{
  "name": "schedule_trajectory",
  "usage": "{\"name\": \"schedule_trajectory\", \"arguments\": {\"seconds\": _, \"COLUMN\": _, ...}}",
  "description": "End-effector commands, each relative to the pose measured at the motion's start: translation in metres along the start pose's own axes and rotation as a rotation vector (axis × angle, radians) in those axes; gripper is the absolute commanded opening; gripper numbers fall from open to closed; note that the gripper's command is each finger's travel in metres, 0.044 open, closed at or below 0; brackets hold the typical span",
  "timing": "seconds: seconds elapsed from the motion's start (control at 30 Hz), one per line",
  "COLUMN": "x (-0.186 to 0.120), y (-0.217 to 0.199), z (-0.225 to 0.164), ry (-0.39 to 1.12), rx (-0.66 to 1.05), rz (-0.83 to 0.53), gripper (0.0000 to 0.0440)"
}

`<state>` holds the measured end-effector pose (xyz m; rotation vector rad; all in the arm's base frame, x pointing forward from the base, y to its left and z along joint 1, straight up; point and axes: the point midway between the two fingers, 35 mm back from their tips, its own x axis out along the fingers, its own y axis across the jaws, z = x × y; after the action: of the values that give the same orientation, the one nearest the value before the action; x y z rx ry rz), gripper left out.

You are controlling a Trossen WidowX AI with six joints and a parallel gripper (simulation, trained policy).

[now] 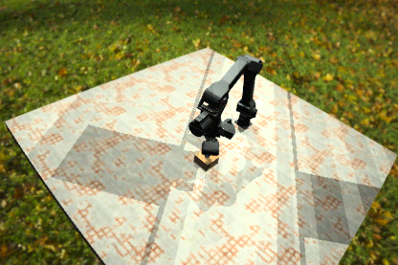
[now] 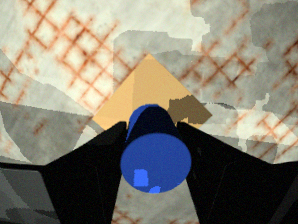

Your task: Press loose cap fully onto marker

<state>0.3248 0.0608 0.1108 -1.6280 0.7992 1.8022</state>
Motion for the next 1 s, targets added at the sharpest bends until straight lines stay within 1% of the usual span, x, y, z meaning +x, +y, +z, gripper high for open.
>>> {"name": "schedule_trajectory", "arguments": {"seconds": 0.0, "x": 0.017, "y": 0.009, "z": 0.003, "ry": -0.027, "rx": -0.024, "rz": 0.052, "gripper": 0.0152}}
{"name": "schedule_trajectory", "arguments": {"seconds": 0.23, "x": 0.017, "y": 0.014, "z": 0.009, "ry": -0.050, "rx": -0.038, "rz": 0.062, "gripper": 0.0199}}
{"name": "schedule_trajectory", "arguments": {"seconds": 0.33, "x": 0.015, "y": 0.018, "z": 0.013, "ry": -0.061, "rx": -0.049, "rz": 0.062, "gripper": 0.0243}}
{"name": "schedule_trajectory", "arguments": {"seconds": 0.43, "x": 0.015, "y": 0.020, "z": 0.016, "ry": -0.068, "rx": -0.057, "rz": 0.055, "gripper": 0.0300}}
{"name": "schedule_trajectory", "arguments": {"seconds": 0.6, "x": 0.012, "y": 0.021, "z": 0.019, "ry": -0.065, "rx": -0.073, "rz": 0.032, "gripper": 0.0425}}
{"name": "schedule_trajectory", "arguments": {"seconds": 0.63, "x": 0.011, "y": 0.021, "z": 0.019, "ry": -0.061, "rx": -0.077, "rz": 0.025, "gripper": 0.0440}}
{"name": "schedule_trajectory", "arguments": {"seconds": 0.8, "x": -0.001, "y": 0.019, "z": 0.019, "ry": -0.038, "rx": -0.092, "rz": -0.019, "gripper": 0.0440}}
{"name": "schedule_trajectory", "arguments": {"seconds": 0.97, "x": -0.020, "y": 0.017, "z": 0.019, "ry": -0.010, "rx": -0.110, "rz": -0.066, "gripper": 0.0440}}
